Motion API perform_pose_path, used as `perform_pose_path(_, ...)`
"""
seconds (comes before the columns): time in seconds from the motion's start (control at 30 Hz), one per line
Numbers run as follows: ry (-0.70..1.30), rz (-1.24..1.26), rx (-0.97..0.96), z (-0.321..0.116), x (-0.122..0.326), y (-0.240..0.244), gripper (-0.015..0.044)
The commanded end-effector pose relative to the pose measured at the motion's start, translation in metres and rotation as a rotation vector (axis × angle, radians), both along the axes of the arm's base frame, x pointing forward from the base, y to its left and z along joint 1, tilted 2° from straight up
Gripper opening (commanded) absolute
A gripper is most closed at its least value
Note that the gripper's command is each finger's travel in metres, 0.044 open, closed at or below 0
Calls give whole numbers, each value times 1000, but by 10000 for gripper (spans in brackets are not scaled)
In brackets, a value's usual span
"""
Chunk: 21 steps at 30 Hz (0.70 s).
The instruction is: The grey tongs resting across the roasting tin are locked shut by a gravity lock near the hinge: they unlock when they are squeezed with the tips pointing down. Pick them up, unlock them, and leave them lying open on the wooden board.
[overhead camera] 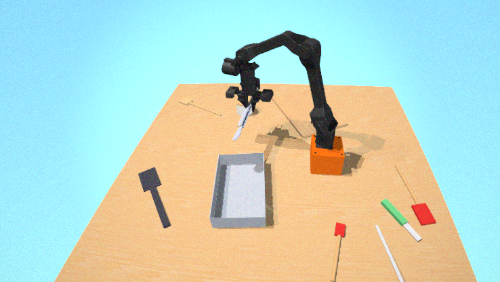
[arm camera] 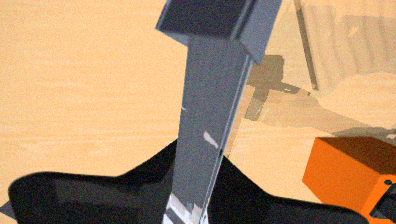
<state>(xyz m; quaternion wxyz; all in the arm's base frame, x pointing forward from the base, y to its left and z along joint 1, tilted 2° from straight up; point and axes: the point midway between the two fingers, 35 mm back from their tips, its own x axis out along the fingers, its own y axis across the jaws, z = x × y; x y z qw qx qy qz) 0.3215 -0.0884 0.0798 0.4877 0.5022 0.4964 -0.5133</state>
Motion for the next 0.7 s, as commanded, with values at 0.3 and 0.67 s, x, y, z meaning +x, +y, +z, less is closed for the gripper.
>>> perform_pose_path(0.3,-10,-422,-12,8,-3,-25,-150)
perform_pose_path(0.67,-11,-318,-12,9,-13,-57,-150)
